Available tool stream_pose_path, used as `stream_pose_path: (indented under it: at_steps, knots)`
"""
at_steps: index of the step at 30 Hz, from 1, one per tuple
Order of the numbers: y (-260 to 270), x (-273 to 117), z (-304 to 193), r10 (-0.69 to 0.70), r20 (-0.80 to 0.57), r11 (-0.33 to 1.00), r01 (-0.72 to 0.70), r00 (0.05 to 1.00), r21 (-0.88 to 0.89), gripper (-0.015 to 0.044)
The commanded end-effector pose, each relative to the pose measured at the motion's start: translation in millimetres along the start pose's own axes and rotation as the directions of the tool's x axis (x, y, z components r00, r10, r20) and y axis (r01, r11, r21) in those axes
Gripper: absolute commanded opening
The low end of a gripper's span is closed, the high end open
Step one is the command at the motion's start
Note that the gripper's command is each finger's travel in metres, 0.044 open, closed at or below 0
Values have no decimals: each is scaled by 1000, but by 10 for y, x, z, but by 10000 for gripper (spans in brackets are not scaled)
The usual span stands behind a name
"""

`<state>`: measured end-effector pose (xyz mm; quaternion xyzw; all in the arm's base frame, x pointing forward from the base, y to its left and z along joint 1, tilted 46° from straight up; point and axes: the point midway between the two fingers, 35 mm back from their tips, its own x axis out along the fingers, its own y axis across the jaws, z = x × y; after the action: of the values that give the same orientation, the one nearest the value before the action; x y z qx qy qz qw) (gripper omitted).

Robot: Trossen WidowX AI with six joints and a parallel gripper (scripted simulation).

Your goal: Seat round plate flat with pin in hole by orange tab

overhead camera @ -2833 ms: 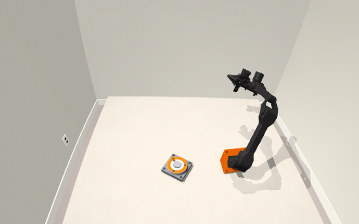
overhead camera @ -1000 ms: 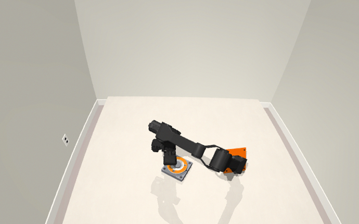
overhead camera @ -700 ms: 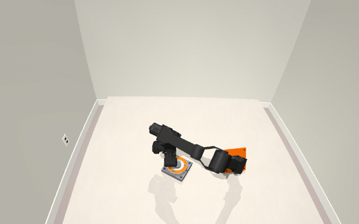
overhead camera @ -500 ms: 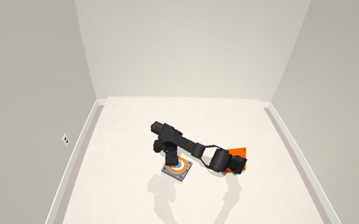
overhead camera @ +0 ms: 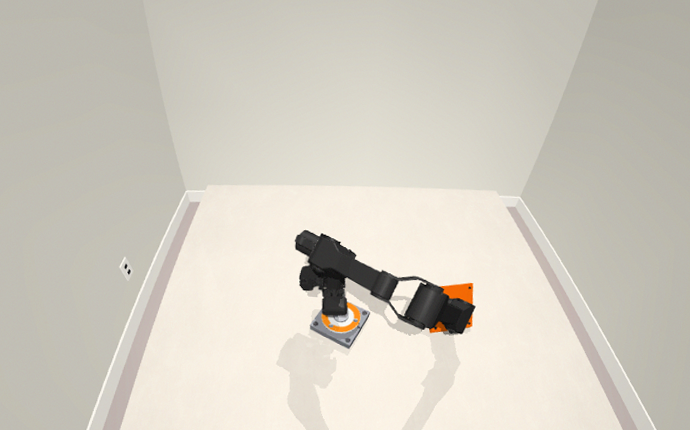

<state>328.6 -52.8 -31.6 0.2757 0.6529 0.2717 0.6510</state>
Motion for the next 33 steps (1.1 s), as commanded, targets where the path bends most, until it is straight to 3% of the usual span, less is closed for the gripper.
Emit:
stream_pose_path:
  at_steps: [1,33]
  knots:
    - [-18,16,-67,0,-11,1000,0,1000,5,0]
    - [-42,14,-194,0,-12,1000,0,1000,6,0]
